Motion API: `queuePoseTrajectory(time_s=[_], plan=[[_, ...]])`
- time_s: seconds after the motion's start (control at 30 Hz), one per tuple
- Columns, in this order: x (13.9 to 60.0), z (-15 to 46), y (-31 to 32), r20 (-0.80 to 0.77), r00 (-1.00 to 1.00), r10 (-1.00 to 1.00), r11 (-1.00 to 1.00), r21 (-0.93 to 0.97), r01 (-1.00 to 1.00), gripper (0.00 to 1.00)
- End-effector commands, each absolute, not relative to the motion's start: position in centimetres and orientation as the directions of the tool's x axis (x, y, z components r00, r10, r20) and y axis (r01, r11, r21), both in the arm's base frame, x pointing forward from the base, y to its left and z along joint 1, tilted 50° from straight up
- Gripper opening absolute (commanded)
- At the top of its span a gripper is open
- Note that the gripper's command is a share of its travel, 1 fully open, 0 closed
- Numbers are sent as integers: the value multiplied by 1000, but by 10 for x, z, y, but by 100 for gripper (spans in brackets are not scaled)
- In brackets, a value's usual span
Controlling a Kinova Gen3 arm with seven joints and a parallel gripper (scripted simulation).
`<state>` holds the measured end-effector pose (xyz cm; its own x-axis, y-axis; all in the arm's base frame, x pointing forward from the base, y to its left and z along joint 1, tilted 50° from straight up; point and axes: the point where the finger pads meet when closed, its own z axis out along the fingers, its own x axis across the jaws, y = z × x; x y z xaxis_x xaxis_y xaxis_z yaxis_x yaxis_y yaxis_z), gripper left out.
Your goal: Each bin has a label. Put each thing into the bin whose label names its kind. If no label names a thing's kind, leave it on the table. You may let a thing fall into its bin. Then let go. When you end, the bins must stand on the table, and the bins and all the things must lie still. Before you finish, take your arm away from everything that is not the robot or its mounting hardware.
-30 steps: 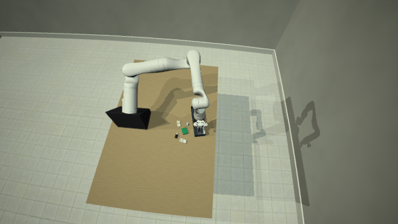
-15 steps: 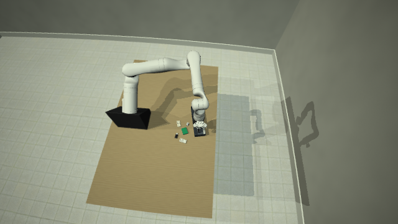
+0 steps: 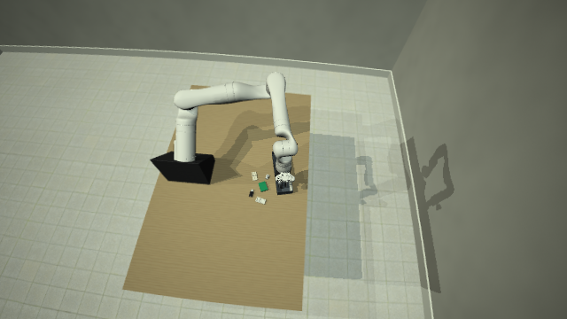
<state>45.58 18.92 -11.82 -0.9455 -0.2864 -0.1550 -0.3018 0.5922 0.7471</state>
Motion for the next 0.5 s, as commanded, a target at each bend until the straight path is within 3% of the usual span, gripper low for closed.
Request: queuePoseTrajectory(time_s=[0.0,0.47], plan=[[457,-118,188,-156,-946,-285,593,746,-302,62],[458,-113,182,-156,-946,-285,593,746,-302,62]])
